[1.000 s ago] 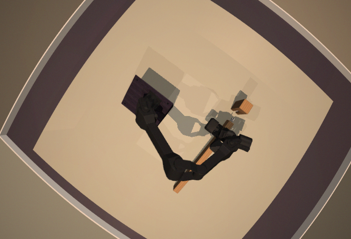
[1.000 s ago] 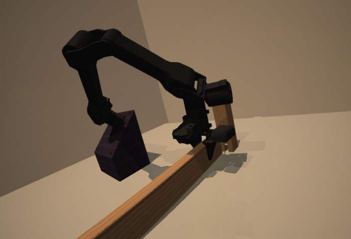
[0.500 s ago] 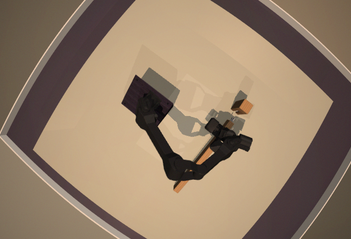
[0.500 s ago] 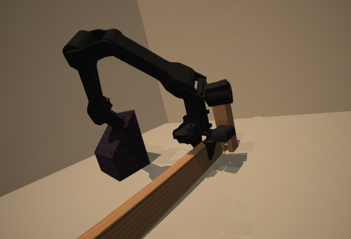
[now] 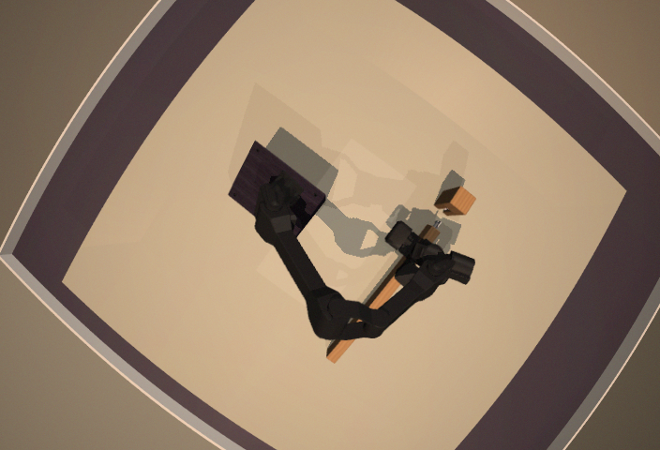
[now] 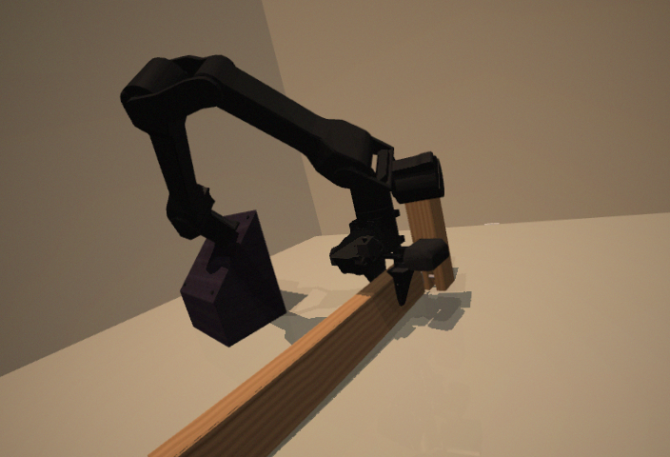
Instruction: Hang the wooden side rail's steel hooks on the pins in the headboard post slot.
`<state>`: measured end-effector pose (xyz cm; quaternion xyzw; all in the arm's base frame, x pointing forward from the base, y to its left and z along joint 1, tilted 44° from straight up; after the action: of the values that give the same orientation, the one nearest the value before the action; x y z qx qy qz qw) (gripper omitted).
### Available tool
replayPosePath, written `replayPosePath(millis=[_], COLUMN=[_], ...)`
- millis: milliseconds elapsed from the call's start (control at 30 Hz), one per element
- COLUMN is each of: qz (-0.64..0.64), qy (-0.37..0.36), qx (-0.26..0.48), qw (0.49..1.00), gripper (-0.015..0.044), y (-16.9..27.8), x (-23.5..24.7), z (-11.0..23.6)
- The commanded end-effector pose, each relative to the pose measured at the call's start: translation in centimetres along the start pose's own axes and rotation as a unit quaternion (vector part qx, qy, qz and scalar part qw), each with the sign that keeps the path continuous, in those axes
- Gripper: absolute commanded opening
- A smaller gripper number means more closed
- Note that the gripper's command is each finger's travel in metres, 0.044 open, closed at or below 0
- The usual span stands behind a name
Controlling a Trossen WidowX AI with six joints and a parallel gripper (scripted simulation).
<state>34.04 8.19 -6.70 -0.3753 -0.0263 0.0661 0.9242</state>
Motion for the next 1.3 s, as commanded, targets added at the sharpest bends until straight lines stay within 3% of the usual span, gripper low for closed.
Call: replayPosePath(millis=[0, 1267], qz=[0.001, 0.001], qy=[-0.005, -0.005], qx=[0.003, 0.003], qw=[1.0, 1.0], gripper=[0.0, 0.0], y=[0.42, 0.86], x=[-0.07, 0.3], z=[0.36, 0.52])
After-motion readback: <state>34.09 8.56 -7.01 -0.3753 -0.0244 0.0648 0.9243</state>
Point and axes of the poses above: the point midway between the two fingers, 35 mm back from their tips, its own z axis back along the fingers, its own x axis across the jaws, y = z × x, the point moved 9 cm from there along z, back along the fingers, and after that the axes turned 1 degree about z, right-handed, at the moved point
